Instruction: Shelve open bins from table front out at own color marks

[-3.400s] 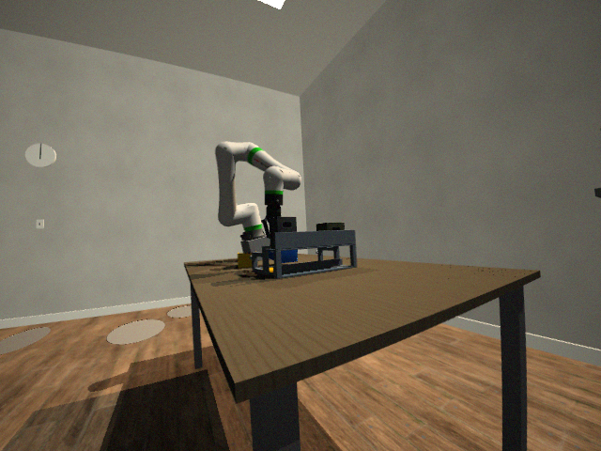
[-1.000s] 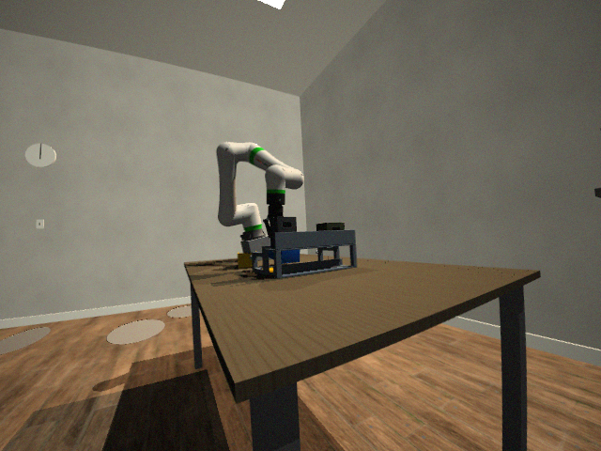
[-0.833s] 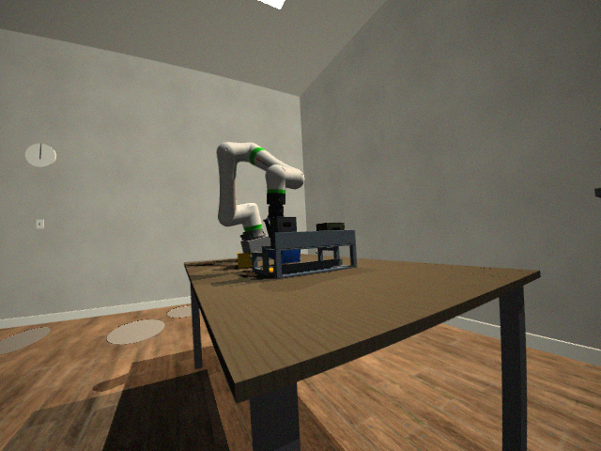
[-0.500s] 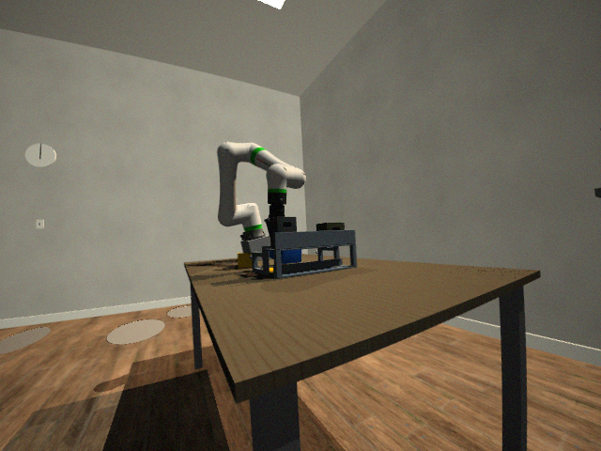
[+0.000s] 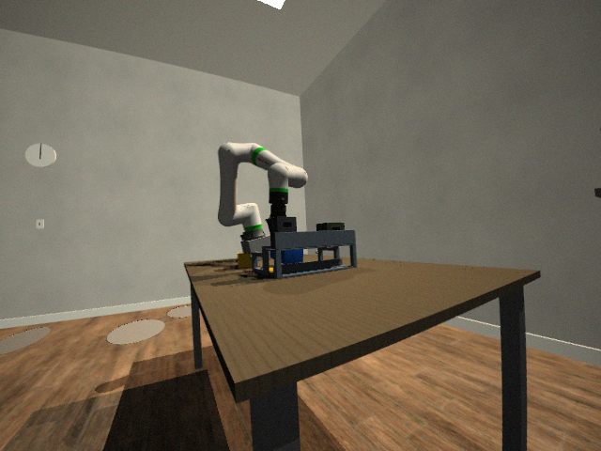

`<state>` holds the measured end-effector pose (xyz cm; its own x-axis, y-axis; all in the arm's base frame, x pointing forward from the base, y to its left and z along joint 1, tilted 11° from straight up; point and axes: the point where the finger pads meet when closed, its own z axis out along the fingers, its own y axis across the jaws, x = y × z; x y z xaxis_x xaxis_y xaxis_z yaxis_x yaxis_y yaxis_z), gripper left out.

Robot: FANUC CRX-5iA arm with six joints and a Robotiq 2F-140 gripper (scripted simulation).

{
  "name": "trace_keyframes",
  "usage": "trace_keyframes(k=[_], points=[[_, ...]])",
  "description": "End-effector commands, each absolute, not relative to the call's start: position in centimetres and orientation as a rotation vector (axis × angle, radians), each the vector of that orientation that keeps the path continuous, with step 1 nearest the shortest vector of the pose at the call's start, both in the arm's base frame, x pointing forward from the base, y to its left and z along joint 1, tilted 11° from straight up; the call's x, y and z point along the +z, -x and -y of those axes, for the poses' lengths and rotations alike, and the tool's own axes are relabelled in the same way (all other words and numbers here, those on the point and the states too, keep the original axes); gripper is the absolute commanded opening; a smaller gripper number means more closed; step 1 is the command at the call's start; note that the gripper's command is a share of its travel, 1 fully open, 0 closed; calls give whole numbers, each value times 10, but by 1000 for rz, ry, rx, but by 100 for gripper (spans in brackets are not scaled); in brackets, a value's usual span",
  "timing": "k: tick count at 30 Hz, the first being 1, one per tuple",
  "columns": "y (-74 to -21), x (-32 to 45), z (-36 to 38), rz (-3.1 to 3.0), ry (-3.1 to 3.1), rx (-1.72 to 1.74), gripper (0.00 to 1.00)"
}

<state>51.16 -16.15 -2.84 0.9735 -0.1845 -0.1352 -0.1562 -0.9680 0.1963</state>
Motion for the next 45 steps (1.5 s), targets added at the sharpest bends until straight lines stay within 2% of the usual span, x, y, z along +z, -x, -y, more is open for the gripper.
trace_keyframes(k=[1, 45], points=[[-515, -28, 162, 256, -2936, -226, 0], [-547, -28, 167, 256, -2936, -226, 0]])
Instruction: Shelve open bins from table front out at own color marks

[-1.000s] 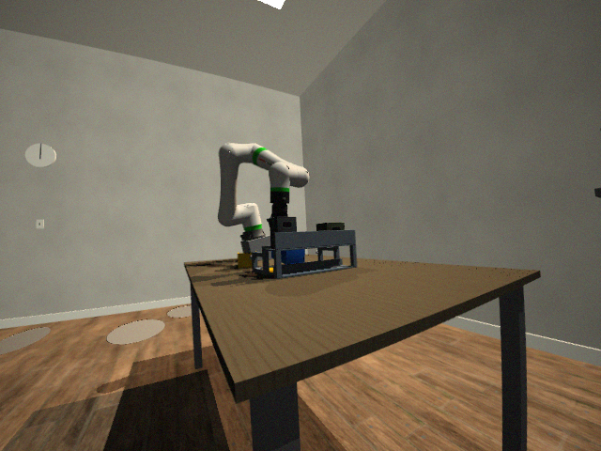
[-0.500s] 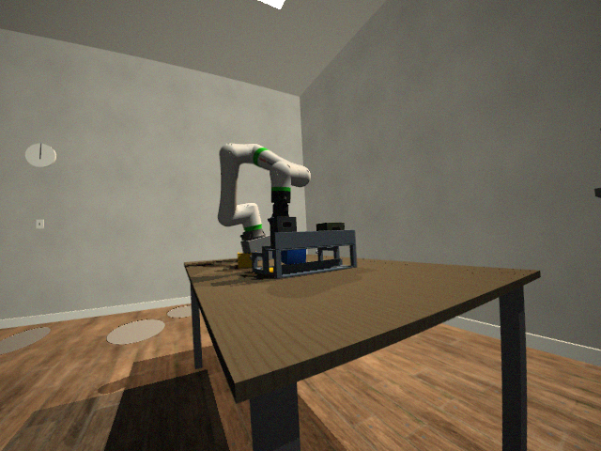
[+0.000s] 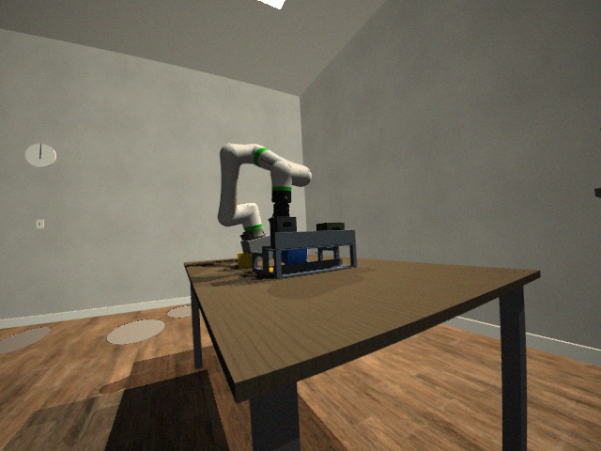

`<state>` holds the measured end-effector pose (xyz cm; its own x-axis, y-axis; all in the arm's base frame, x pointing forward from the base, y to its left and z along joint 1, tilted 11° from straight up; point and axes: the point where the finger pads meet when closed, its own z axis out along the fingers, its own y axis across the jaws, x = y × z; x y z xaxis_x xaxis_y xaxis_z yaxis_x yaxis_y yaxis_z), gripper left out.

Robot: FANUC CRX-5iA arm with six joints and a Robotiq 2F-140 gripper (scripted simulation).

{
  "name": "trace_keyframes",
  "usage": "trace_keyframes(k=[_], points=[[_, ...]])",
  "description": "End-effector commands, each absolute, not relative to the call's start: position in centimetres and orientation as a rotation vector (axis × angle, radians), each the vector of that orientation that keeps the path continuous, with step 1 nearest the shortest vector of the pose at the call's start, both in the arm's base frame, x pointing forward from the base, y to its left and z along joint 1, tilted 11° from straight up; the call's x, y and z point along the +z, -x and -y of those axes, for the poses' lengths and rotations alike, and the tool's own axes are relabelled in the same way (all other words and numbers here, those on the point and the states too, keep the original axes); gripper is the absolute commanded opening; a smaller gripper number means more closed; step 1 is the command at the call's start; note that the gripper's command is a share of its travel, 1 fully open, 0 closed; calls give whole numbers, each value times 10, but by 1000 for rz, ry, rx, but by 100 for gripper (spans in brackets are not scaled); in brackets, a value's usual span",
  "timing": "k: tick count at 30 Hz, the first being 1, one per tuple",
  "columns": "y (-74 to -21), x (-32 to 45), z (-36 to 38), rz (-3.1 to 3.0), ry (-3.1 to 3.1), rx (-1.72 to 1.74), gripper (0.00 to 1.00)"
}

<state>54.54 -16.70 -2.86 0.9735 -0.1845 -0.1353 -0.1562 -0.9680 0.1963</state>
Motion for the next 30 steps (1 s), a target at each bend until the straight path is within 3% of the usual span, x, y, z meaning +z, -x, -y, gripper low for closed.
trace_keyframes(k=[1, 30], points=[[-547, -28, 167, 256, -2936, -226, 0], [-550, -28, 168, 256, -2936, -226, 0]])
